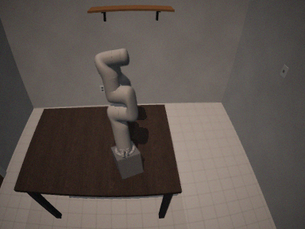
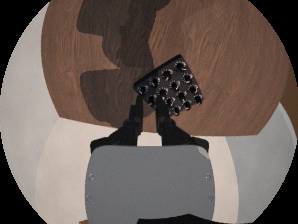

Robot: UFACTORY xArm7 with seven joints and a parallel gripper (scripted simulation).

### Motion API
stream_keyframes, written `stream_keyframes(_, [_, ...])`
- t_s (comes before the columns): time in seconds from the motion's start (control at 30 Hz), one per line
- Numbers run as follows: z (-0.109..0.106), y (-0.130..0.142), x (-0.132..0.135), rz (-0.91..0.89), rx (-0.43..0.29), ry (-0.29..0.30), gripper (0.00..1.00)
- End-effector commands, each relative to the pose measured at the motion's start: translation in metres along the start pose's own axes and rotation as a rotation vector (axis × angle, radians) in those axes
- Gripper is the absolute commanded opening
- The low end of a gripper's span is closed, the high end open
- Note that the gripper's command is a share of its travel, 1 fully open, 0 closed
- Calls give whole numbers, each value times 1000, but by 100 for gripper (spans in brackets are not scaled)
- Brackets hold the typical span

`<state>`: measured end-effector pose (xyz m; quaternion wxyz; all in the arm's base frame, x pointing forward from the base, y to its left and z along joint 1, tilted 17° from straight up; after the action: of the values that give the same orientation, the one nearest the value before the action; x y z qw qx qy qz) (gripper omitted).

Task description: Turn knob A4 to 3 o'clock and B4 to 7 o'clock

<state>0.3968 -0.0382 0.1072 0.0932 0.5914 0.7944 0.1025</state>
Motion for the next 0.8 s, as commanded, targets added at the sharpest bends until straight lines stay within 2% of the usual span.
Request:
stream_keyframes(0.0, [-3, 0, 1, -153, -24, 18, 19])
stream_keyframes(0.13, [-3, -1, 2, -208, -25, 18, 19])
stream_keyframes(0.2, [-4, -1, 3, -309, -26, 17, 19])
stream_keyframes(0.53, [-7, -3, 7, -564, -29, 14, 19])
stream_keyframes(0.77, [-8, -3, 7, -607, -29, 13, 19])
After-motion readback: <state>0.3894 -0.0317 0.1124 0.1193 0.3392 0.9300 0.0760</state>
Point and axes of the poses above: the point where the finger pads meet when closed, its own z axis out along the fingers, its own x axis across the jaws, y = z × x, the point moved 3 cm from there along -z, back along the fingers, and after that the axes turned 13 degrees about -z, right-handed, at the moved point
